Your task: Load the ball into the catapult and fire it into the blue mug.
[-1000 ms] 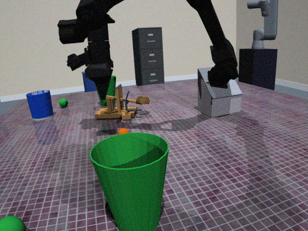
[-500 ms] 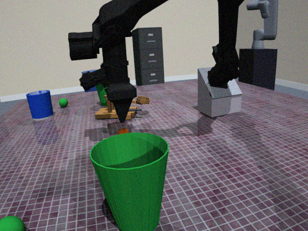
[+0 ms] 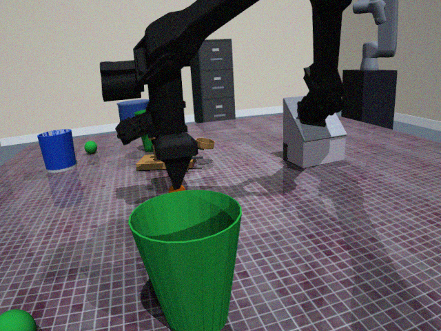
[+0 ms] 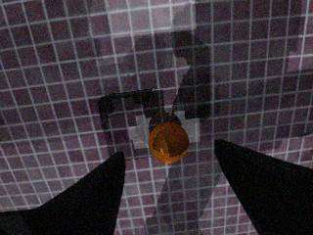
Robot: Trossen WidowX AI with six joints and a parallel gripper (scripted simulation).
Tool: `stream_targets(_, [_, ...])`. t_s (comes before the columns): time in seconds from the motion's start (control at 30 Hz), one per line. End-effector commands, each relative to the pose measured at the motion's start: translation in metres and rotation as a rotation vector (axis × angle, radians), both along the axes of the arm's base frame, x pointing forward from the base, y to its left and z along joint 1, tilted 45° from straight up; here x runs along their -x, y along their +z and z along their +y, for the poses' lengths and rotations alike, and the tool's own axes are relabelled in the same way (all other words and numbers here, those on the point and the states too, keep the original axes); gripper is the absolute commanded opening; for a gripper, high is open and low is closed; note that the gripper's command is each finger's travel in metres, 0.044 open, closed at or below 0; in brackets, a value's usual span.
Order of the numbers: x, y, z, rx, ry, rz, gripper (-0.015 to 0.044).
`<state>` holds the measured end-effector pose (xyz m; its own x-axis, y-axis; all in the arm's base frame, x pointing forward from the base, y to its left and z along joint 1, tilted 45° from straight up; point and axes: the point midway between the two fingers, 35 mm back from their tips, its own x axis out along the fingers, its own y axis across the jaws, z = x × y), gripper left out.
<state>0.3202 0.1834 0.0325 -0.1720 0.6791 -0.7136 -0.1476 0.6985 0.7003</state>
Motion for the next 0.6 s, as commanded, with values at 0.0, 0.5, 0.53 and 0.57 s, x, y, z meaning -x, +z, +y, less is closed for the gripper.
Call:
stream_targets(0.0, [0.004,-0.008,0.004,-0.002,-0.003,0.018,0.0300])
stream_targets(0.5, [0.008,-0.020,0.017,-0.003,-0.003,0.019,0.0247])
stream_targets(0.53, [0.008,-0.020,0.017,-0.003,-0.003,0.019,0.0221])
stream_targets(0.57, [0.008,-0.020,0.017,-0.003,-0.003,0.019,0.0195])
